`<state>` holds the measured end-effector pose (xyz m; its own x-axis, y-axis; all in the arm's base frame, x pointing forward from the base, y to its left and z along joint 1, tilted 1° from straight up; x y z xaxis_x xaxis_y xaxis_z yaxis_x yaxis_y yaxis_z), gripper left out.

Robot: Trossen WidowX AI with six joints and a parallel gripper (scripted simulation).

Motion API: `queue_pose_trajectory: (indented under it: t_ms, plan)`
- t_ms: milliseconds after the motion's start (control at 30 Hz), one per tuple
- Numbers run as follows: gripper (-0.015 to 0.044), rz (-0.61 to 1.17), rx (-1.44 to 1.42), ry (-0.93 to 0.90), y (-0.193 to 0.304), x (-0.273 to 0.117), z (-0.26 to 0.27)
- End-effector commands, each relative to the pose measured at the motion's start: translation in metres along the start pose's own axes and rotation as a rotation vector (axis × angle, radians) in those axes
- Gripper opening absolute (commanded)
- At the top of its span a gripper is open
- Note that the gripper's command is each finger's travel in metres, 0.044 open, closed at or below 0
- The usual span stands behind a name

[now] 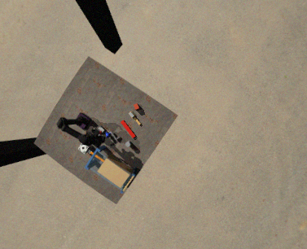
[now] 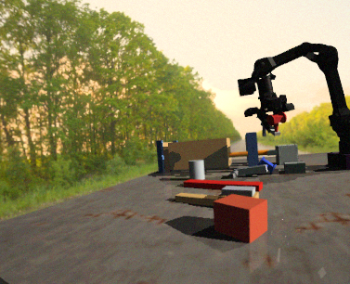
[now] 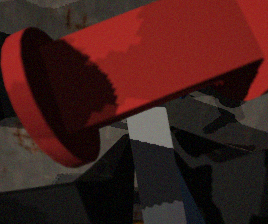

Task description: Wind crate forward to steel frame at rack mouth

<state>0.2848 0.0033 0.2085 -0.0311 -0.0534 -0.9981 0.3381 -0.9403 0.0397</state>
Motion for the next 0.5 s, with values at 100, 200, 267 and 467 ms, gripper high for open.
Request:
queue_pose_trajectory:
  t_ms: [100, 200, 267, 467]
  plan:
    - [0.0000, -0.013, 0.052, -0.001, 0.032, -0.004, 0.018]
    - [0.0000, -0.020, 0.073, -0.004, 0.044, -0.005, 0.026]
    - [0.0000, -0.026, 0.087, -0.007, 0.052, -0.005, 0.032]
    - [0.0000, -0.042, 0.130, -0.013, 0.074, -0.007, 0.050]
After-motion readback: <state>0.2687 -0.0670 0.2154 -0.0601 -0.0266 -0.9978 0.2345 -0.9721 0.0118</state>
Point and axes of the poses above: the point midway between the two fingers, 35 mm back from their tips, its own x axis out along the fingers, its own z axis across the jaws, y = z × x, the point moved 7 cm from there along -x, back along the fingers, and after that the axes turned 1 degree about -x, right-handed, at the moved point
